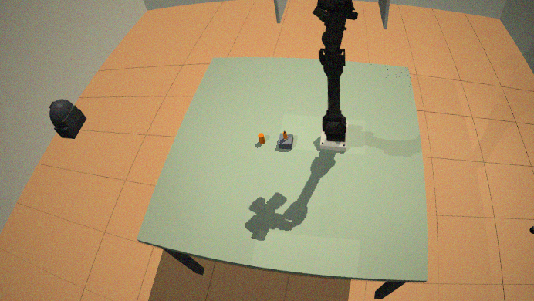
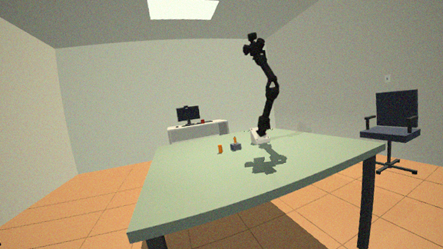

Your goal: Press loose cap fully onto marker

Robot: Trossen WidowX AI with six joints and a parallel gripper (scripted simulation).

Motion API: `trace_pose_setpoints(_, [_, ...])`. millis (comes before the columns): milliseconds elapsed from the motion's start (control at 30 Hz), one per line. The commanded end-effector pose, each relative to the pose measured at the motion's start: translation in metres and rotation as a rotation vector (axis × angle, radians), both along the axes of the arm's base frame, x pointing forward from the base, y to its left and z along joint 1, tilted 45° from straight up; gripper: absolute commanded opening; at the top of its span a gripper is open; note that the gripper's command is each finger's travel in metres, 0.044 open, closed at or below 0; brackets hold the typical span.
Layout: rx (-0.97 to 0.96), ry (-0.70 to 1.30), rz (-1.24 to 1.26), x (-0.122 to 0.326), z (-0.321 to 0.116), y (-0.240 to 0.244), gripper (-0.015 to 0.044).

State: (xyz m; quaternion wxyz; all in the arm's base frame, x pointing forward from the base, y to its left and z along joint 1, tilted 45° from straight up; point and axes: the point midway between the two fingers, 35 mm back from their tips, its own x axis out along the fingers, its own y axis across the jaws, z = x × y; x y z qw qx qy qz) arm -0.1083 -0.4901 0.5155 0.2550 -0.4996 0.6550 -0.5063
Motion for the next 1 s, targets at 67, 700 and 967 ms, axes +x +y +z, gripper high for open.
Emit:
trace_pose_setpoints(67, [0.187, -0.014, 0.197, 0.067, -0.059, -0.032, 0.0240])
trace_pose_setpoints(700, [0.890, 0.034, 0.898, 0.316, -0.262, 0.011, 0.0240])
trace_pose_setpoints(967, [1.224, 0.077, 1.172, 0.396, -0.336, 0.097, 0.0240])
